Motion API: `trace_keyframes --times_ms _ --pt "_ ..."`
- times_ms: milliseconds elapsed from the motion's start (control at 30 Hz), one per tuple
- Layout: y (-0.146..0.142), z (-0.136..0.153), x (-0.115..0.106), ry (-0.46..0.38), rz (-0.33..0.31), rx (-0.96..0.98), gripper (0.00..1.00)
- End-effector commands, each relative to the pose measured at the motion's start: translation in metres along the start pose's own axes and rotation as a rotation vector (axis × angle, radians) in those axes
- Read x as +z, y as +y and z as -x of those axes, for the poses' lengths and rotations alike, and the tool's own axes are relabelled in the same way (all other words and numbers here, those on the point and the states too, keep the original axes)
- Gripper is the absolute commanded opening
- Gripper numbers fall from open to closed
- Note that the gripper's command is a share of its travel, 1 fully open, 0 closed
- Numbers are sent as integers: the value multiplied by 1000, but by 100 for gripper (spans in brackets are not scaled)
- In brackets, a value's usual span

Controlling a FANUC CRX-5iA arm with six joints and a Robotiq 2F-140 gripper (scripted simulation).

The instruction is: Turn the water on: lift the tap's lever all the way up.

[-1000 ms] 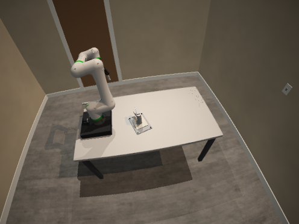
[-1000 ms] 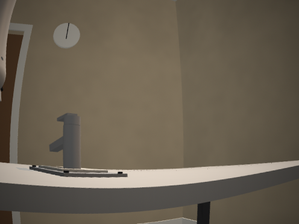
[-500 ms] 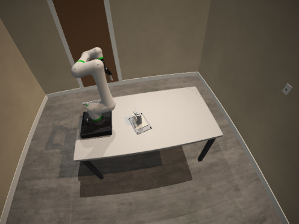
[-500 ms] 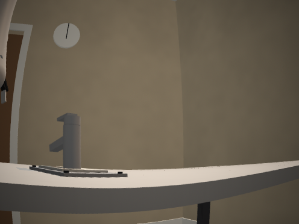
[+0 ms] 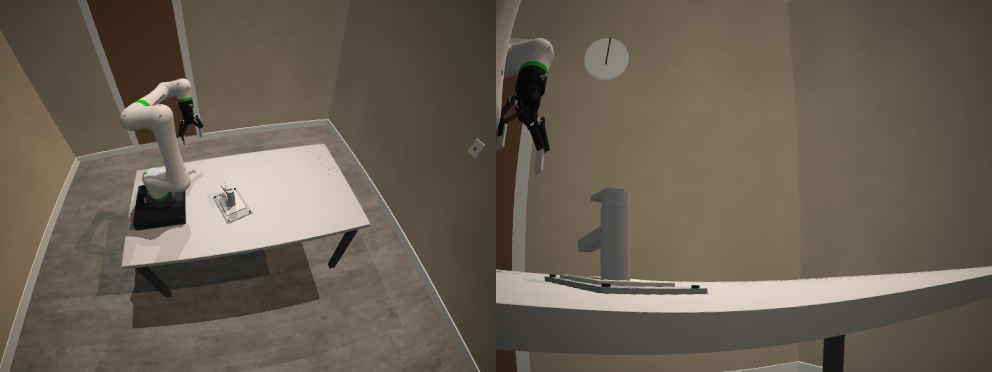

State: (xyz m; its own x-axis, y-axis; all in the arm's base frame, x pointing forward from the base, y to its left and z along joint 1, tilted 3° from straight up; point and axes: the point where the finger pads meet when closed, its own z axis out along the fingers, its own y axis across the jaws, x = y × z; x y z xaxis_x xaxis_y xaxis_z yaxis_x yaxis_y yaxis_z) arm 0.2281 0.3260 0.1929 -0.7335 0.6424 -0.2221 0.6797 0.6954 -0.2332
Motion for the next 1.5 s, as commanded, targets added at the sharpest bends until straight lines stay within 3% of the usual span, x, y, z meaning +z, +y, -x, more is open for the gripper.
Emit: trace_keyframes --times_ms 0,200,267,300,767,833,867,1233,1467 --pt "11 38 12 51 -1 58 100" --pt "16 85 27 105 5 136 100" --pt "16 85 27 105 5 136 100" --pt "16 107 35 130 10 174 100" --pt "-1 213 75 228 48 359 100" --pt "-1 213 75 228 48 359 100" --pt "-7 232 83 243 58 396 100" --pt "-47 308 117 293 103 550 100" --pt "-59 326 126 301 116 589 100"
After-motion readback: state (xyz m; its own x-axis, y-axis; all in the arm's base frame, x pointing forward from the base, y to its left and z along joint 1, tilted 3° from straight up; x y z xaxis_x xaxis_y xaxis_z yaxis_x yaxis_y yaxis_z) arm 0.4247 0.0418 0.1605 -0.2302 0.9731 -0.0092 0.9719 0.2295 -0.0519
